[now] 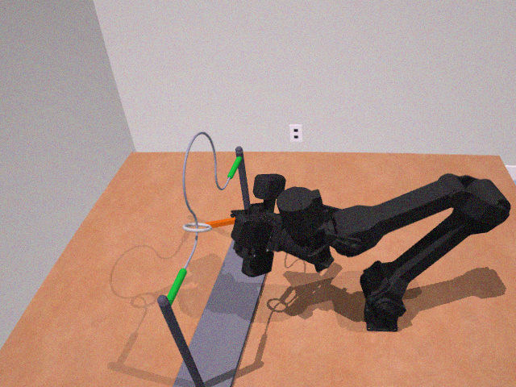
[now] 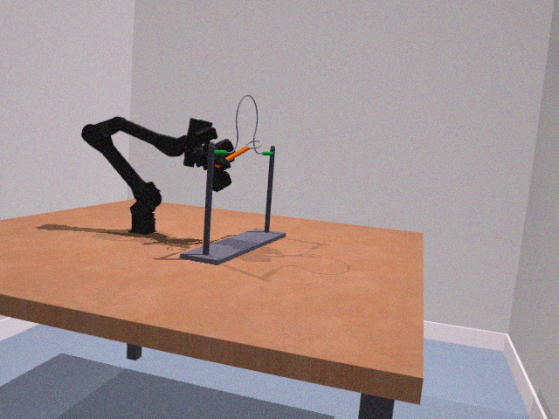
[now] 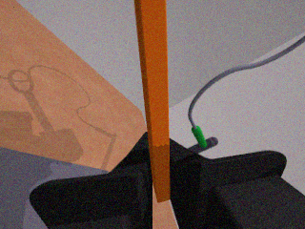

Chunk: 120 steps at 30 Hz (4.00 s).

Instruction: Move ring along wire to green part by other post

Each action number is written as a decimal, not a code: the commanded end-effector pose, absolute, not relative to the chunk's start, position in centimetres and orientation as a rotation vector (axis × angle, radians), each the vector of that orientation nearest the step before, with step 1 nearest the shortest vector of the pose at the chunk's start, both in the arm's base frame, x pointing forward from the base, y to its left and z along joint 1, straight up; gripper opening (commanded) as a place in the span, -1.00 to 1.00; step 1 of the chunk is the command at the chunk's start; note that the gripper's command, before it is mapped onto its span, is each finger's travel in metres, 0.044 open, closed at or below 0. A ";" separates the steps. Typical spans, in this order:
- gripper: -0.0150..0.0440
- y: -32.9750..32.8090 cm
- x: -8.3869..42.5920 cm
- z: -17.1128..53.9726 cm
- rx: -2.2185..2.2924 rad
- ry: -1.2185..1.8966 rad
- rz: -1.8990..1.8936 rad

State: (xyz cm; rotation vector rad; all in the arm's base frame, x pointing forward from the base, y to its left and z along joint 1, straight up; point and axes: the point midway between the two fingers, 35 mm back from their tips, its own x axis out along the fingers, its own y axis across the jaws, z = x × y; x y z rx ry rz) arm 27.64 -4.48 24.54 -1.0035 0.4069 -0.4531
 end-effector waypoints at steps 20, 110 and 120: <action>-1.00 -1.4 28.1 20.4 -0.707 0.439 -0.369; -1.00 14.6 29.6 16.3 0.018 0.457 -0.199; -1.00 14.6 29.6 15.2 0.018 0.457 -0.199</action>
